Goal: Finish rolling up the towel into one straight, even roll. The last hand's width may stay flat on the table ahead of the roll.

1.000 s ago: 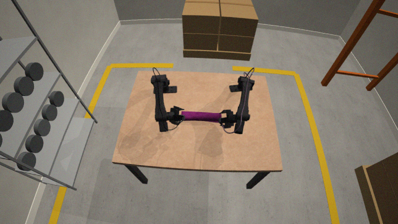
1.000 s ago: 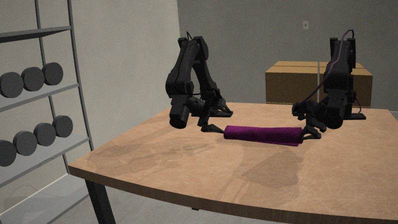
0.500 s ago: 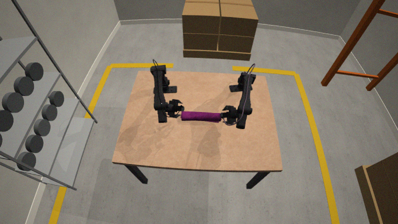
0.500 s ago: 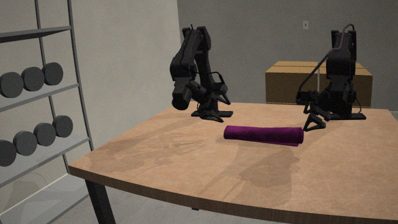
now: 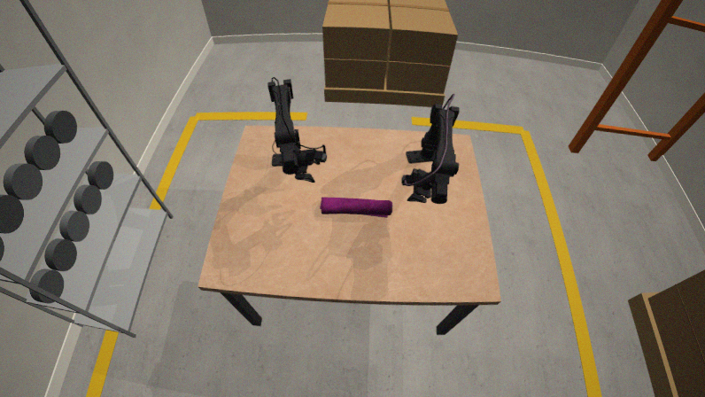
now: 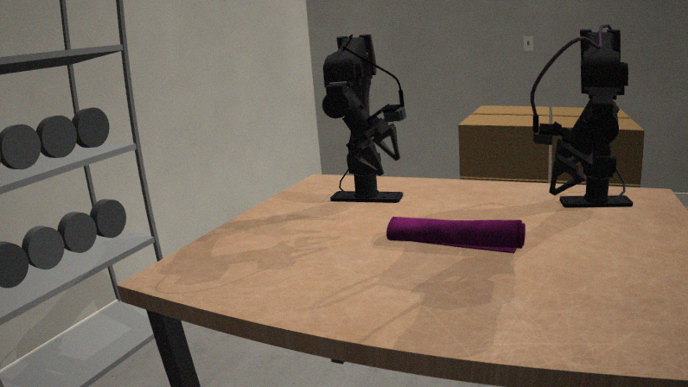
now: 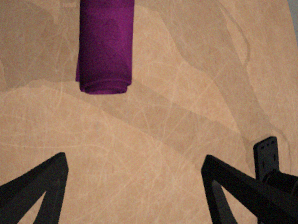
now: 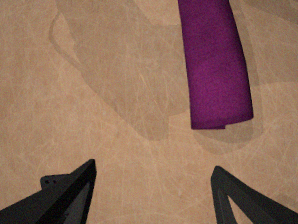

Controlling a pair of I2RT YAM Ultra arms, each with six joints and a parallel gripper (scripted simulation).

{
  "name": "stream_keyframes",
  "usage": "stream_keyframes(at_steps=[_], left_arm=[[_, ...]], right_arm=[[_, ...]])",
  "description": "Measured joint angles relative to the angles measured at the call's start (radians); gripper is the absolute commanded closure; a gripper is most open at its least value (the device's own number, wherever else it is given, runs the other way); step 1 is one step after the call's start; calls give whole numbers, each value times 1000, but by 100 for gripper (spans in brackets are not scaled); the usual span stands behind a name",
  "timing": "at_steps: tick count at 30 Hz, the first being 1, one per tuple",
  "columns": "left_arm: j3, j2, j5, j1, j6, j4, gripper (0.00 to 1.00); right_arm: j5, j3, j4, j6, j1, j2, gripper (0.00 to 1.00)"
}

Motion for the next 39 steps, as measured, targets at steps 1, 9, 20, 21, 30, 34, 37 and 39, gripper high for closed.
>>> stream_keyframes(at_steps=[1,9,20,21,30,34,37,39], left_arm=[[-32,-37,-10,8,14,11,15],[-245,-357,-63,89,142,121,15],[-409,-589,-71,201,305,225,15],[-418,-609,-70,212,320,231,15],[-453,-679,-45,267,413,262,15],[-457,-679,-39,269,425,267,15],[-457,-679,-36,269,430,269,15],[-457,-679,-35,269,431,270,15]], right_arm=[[19,-19,5,14,14,-53,15],[217,-89,13,153,200,-448,15],[560,-90,-43,430,658,-665,15],[595,-90,-56,465,714,-675,15],[854,-59,-180,779,1096,-684,15],[932,-50,-228,903,1205,-671,15],[962,-50,-246,956,1221,-666,15],[974,-50,-254,977,1221,-666,15]])
